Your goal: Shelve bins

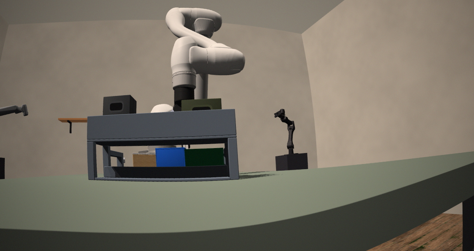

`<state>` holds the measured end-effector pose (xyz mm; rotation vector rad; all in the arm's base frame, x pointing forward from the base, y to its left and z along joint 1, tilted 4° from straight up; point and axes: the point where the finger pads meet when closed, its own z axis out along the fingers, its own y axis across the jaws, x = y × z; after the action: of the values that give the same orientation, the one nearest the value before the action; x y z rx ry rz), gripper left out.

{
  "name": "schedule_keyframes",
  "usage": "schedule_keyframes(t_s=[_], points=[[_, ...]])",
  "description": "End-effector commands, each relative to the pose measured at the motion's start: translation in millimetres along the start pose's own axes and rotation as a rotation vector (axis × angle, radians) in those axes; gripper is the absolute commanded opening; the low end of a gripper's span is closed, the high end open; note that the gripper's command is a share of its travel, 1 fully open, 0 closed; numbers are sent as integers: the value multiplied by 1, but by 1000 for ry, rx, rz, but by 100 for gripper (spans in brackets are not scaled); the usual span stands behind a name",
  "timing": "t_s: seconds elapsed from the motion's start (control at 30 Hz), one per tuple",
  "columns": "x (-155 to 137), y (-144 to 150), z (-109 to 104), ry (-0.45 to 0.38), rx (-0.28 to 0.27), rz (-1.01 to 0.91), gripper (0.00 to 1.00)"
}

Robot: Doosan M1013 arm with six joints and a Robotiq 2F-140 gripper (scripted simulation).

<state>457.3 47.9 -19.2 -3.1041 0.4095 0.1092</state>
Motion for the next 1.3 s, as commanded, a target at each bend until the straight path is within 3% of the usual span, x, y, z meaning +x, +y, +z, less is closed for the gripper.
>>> schedule_keyframes(t_s=[0.0, 1.27], points=[[4, 0, -2, 1, 1, -7, 10], [5, 2, -2, 2, -2, -19, 10]])
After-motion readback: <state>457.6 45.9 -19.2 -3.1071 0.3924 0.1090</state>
